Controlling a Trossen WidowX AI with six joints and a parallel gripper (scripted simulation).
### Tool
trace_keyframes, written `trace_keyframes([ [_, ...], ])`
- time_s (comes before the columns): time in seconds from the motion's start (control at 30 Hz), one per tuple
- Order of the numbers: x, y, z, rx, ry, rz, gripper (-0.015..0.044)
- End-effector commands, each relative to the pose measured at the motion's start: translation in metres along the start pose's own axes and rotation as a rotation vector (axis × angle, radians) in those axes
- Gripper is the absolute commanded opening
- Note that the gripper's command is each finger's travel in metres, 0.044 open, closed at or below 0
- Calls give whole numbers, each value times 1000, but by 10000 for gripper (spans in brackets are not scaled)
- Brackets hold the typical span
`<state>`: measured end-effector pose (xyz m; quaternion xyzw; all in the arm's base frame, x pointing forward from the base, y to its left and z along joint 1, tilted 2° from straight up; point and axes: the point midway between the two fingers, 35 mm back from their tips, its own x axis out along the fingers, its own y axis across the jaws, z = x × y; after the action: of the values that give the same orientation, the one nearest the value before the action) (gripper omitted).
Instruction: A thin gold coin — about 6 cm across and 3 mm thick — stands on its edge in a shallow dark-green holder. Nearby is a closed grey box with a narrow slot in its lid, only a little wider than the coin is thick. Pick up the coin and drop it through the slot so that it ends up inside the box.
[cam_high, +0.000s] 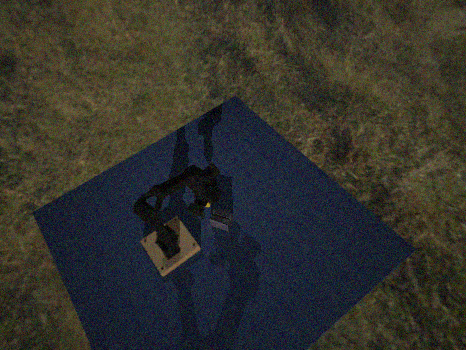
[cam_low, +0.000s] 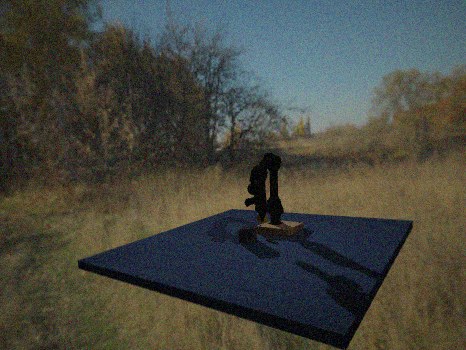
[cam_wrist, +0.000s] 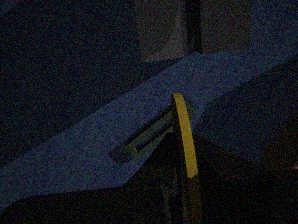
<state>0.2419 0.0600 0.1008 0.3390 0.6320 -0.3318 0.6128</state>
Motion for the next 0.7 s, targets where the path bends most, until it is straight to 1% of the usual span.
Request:
trace_keyframes([
  [0.0,-1,2,11,-4,-4,1,0],
  [0.67,-1,-9,61,-4,-8,0,0],
])
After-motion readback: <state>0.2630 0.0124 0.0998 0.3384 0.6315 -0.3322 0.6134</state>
